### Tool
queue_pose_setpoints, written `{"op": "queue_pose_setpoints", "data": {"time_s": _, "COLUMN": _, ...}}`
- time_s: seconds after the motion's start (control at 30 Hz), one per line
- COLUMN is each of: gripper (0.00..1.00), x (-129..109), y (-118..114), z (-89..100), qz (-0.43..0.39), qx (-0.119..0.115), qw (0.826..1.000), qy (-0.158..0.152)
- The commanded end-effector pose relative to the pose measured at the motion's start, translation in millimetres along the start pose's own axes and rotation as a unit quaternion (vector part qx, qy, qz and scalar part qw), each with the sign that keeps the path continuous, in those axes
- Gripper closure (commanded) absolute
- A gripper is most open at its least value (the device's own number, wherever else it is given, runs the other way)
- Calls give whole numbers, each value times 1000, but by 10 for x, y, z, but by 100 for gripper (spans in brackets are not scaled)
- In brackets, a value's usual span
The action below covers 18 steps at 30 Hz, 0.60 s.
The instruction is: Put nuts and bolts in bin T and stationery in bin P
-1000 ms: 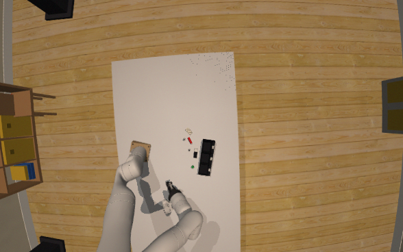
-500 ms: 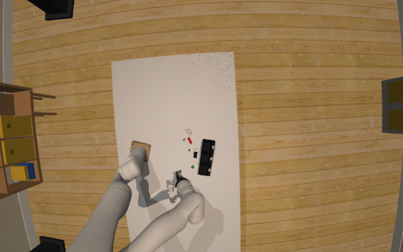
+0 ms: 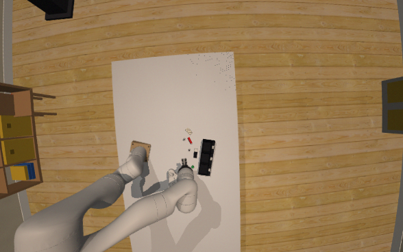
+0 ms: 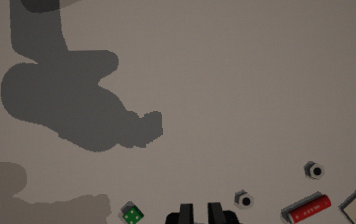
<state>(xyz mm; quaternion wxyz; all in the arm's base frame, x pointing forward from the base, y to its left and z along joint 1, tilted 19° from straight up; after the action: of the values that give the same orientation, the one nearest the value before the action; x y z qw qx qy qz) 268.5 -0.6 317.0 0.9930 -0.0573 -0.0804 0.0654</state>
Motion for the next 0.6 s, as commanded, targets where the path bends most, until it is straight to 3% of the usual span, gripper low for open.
{"op": "queue_pose_setpoints", "data": {"time_s": 0.0, "gripper": 91, "x": 27, "y": 174, "z": 120, "qz": 2, "qx": -10, "qw": 1000, "qy": -29}}
{"op": "queue_pose_setpoints", "data": {"time_s": 0.03, "gripper": 91, "x": 25, "y": 235, "z": 153, "qz": -6, "qx": -1, "qw": 999, "qy": -51}}
{"op": "queue_pose_setpoints", "data": {"time_s": 0.17, "gripper": 91, "x": 48, "y": 345, "z": 204, "qz": -8, "qx": 1, "qw": 998, "qy": -55}}
{"op": "queue_pose_setpoints", "data": {"time_s": 0.23, "gripper": 91, "x": 60, "y": 473, "z": 273, "qz": -19, "qx": 15, "qw": 996, "qy": -82}}
{"op": "queue_pose_setpoints", "data": {"time_s": 0.57, "gripper": 91, "x": 65, "y": 508, "z": 293, "qz": -20, "qx": 14, "qw": 997, "qy": -79}}
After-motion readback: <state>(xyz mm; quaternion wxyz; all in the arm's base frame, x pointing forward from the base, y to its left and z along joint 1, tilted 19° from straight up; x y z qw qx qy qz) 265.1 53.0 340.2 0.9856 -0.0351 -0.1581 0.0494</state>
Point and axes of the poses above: the point where the finger pads meet when closed, its own z axis back along the fingers, its own y axis across the jaws, x = y × z, the point moved 6 cm from there along z, back along the fingers
